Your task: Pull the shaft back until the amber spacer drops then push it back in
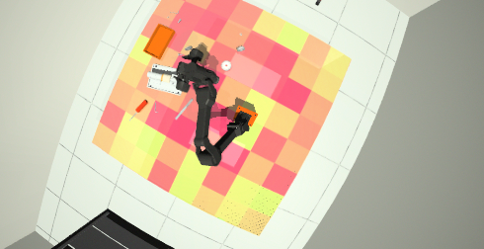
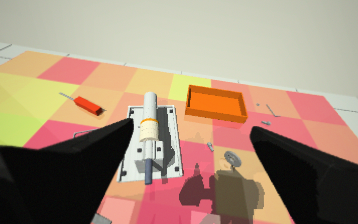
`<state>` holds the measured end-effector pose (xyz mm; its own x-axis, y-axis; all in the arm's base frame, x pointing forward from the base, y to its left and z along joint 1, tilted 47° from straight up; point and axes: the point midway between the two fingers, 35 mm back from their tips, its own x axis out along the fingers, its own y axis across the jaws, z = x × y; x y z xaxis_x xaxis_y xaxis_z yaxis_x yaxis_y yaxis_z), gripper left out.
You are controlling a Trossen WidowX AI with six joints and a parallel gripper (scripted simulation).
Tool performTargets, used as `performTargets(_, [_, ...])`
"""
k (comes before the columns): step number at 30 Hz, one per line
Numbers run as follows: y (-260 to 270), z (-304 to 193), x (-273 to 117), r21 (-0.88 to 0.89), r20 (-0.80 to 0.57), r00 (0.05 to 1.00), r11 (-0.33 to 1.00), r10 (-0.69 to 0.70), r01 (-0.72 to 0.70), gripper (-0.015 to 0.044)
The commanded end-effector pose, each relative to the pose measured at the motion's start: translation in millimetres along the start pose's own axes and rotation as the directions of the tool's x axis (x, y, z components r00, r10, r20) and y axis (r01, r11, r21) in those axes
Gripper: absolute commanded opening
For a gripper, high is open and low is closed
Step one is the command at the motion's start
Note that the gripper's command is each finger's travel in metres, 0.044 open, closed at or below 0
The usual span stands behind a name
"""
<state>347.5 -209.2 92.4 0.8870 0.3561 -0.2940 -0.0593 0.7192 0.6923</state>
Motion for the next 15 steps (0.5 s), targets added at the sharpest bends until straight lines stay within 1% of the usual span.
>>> performTargets(1, [16.3, -50.9, 39.7, -0.009, -0.111, 0.993, 0.999, 0.047, -0.049, 0.0440])
performTargets(5, [40.8, -111.1, 73.4, -0.023, -0.239, 0.966, 0.994, 0.102, -0.110, 0.0440])
performTargets(8, [55.9, -147.5, 86.3, -0.030, -0.313, 0.941, 0.989, 0.129, -0.145, 0.0440])
performTargets(15, [52.5, -150.2, 87.1, -0.031, -0.318, 0.939, 0.989, 0.130, -0.148, 0.0440])
